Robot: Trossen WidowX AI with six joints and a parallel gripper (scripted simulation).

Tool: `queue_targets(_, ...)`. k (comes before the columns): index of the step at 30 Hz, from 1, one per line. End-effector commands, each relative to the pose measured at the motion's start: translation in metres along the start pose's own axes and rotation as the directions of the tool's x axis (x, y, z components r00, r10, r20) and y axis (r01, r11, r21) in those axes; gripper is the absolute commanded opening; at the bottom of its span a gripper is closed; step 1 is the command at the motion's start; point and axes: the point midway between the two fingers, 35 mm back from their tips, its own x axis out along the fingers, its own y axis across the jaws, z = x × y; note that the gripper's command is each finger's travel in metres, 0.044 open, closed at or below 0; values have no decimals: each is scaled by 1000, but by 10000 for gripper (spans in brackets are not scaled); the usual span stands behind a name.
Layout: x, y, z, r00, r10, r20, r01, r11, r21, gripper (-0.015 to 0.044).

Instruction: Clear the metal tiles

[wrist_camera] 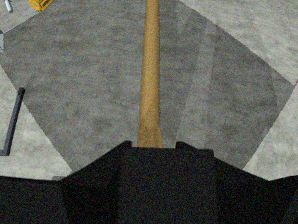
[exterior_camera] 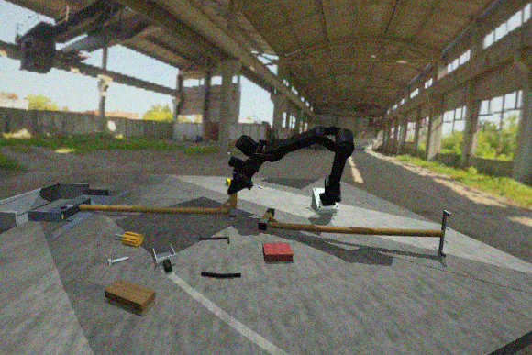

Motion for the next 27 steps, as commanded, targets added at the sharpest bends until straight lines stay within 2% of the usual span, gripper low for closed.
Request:
queue_targets(1, 2, -1, 5, 1000, -5, 6, 5, 1000, 2, 0)
queue_targets(27, 19, -2, 33, 1000, -4, 8, 4, 1000, 0, 0)
